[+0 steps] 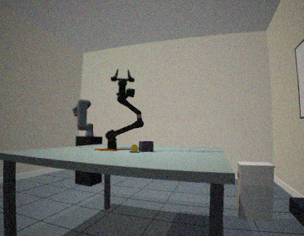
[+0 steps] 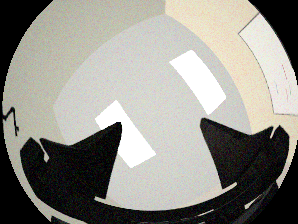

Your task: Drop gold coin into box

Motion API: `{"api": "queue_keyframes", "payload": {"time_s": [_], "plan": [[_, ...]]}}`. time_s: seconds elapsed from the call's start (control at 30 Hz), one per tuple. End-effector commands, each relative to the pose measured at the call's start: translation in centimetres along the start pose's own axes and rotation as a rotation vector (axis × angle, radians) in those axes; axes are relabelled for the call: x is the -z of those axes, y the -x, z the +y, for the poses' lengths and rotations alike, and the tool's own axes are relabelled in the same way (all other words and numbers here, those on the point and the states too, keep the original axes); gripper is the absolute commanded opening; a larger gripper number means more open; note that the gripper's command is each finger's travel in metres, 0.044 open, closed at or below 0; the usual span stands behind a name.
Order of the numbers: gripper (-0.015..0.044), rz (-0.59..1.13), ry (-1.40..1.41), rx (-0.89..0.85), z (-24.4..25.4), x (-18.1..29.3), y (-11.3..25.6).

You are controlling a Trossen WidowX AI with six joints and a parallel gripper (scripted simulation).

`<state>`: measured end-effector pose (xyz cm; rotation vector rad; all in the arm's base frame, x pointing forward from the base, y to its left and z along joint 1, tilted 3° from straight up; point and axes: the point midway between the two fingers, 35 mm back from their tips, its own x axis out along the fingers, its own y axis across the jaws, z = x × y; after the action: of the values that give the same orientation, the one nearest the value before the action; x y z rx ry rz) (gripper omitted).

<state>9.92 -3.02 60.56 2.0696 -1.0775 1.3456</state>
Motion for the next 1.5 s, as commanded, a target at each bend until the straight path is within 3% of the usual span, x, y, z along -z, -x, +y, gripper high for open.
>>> {"api": "queue_keyframes", "payload": {"time_s": [0.0, 0.27, 0.63, 0.93, 1.2, 1.47], "plan": [[0.0374, 0.001, -0.006, -0.002, 0.1, 0.1, 0.0], [0.0164, 0.081, -0.460, -0.181, 7.7, 2.7, -0.1], [0.0161, 0.083, -1.037, -0.458, 17.7, -1.3, 0.5], [0.0161, 0.002, -1.526, -0.828, 23.3, -12.0, 2.1], [0.0161, -0.165, -1.810, -1.296, 22.5, -24.5, 6.0], [0.0161, -0.433, -1.849, -1.826, 15.8, -34.6, 12.6]]}}
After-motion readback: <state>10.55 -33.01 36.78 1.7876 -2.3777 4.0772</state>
